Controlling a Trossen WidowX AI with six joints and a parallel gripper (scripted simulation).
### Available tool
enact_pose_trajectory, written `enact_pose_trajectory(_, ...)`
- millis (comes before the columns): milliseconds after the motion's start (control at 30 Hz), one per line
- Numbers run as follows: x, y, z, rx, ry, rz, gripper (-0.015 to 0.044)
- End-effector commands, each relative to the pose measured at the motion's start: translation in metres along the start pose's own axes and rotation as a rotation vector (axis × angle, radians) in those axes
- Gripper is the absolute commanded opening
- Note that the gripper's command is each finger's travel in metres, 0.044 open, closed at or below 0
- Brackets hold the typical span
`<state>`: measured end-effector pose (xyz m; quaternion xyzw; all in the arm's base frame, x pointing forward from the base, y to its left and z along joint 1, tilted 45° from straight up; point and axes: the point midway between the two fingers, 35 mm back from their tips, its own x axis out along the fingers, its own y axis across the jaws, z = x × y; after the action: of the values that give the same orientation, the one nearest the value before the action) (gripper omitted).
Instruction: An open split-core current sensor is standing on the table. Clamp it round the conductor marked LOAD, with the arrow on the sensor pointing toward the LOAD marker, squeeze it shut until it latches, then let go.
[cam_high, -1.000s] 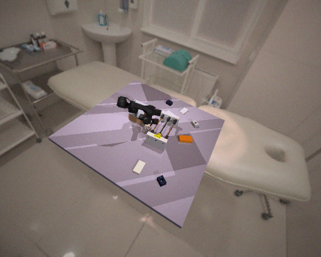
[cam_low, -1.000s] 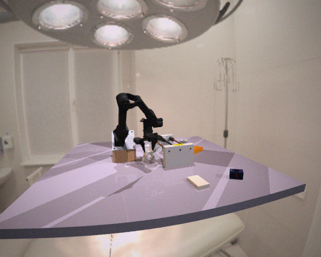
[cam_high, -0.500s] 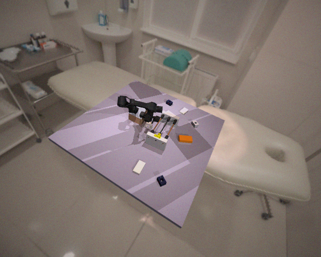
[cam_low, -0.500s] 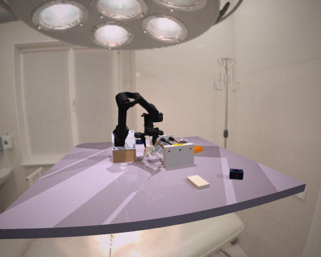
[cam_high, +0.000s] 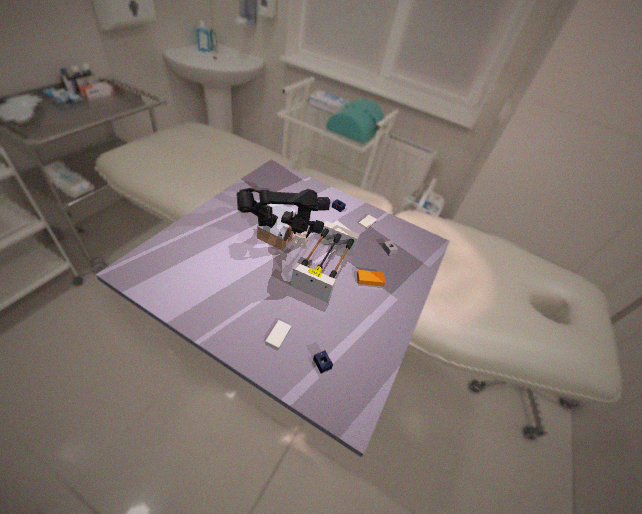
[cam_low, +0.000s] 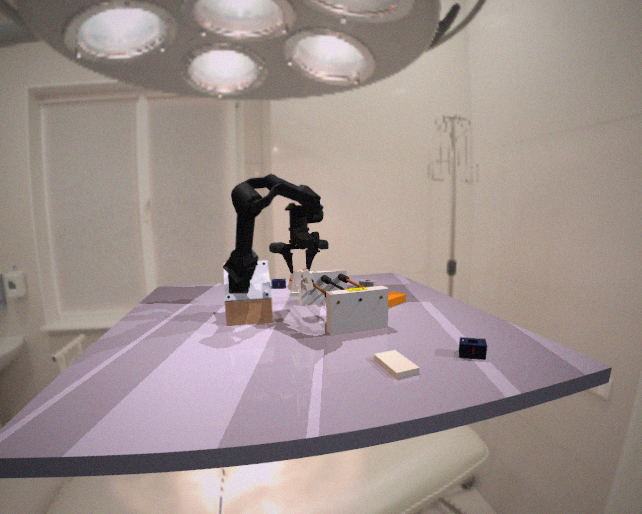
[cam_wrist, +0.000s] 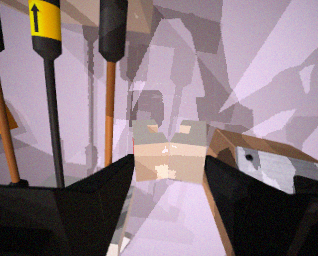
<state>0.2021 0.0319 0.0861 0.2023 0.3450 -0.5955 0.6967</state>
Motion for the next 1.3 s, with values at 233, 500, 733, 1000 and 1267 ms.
enact_pose_trajectory(233, -0.025, 0.003, 0.001, -0.050, -0.007, -0.005, 0.0000)
enact_pose_trajectory(500, -0.027, 0.015, 0.002, -0.299, -0.005, -0.005, 0.0000)
enact_pose_trajectory(733, -0.028, 0.025, 0.003, -0.523, -0.003, -0.004, 0.0000)
enact_pose_trajectory(1000, -0.029, 0.037, 0.005, -0.779, -0.002, -0.003, 0.0000)
enact_pose_trajectory(1267, -0.030, 0.049, 0.007, -1.035, -0.002, -0.002, 0.0000)
